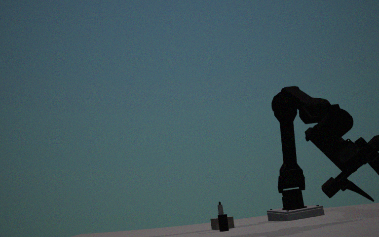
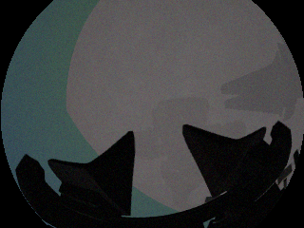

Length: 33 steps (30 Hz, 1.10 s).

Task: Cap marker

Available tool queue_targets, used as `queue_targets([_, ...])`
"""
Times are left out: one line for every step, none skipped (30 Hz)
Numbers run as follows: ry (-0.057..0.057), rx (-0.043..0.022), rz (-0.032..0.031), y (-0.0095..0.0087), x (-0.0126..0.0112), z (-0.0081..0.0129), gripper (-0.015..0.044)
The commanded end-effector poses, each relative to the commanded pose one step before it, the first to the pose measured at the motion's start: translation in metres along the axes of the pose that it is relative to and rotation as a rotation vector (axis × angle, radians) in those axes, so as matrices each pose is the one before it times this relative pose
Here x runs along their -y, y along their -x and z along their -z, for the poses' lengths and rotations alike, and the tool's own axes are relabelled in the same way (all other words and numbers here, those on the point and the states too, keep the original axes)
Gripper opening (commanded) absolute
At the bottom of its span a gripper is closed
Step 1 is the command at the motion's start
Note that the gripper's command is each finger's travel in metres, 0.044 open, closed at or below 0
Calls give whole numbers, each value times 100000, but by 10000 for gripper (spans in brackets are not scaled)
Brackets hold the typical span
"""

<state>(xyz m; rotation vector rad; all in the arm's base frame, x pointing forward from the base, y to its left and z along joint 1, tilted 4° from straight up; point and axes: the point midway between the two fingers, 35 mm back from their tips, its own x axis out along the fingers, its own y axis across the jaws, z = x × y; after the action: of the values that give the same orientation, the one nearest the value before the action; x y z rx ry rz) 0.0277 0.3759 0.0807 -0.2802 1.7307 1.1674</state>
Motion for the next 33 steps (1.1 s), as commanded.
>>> queue_targets([-7160, 8728, 7353, 3767, 4634, -1696, 241])
queue_targets([-2039, 2505, 2058, 1049, 1411, -587, 241])
queue_targets([-2076, 2378, 2115, 1020, 1439, -545, 241])
queue_targets([-2111, 2249, 2167, 991, 1464, -501, 241])
queue_targets([-2144, 2117, 2215, 961, 1488, -457, 241])
queue_targets([-2176, 1984, 2259, 931, 1510, -411, 241])
queue_targets([-2205, 1849, 2299, 900, 1529, -365, 241])
queue_targets([-2233, 1713, 2334, 870, 1547, -317, 241])
queue_targets([-2259, 1576, 2365, 839, 1562, -269, 241])
queue_targets([-2255, 1474, 2377, 800, 1596, -356, 241])
queue_targets([-2302, 1344, 2426, 781, 1631, -308, 241])
queue_targets([-2323, 1197, 2445, 752, 1647, -255, 241])
queue_targets([-2342, 1049, 2459, 724, 1661, -201, 241])
queue_targets([-2359, 900, 2468, 695, 1672, -146, 241])
queue_targets([-2374, 751, 2471, 667, 1682, -91, 241])
queue_targets([-2388, 602, 2470, 638, 1688, -36, 241])
queue_targets([-2399, 454, 2462, 609, 1693, 20, 241])
queue_targets([-2408, 305, 2450, 579, 1695, 76, 241])
queue_targets([-2415, 157, 2432, 550, 1694, 132, 241])
queue_targets([-2416, -7, 2400, 520, 1662, 385, 241])
queue_targets([-2437, -153, 2389, 489, 1657, 443, 241])
queue_targets([-1920, -222, 1858, 358, 1293, 384, 241])
queue_targets([-1152, -176, 1103, 201, 771, 243, 241])
queue_targets([-384, -66, 366, 64, 256, 83, 241])
queue_targets([0, 0, 0, 0, 0, 0, 241])
queue_targets([0, 0, 0, 0, 0, 0, 241])
queue_targets([0, 1, -1, -196, 0, -6, 241])
queue_targets([0, 1, -4, -588, 0, -9, 241])
queue_targets([0, -1, -7, -976, -4, 15, 241])
queue_targets([-1, -5, -7, -971, -8, 52, 241])
queue_targets([-1, -5, -4, -579, -7, 49, 241])
queue_targets([0, -2, -2, -192, -3, 19, 241])
queue_targets([0, 0, 0, 0, 0, 0, 241])
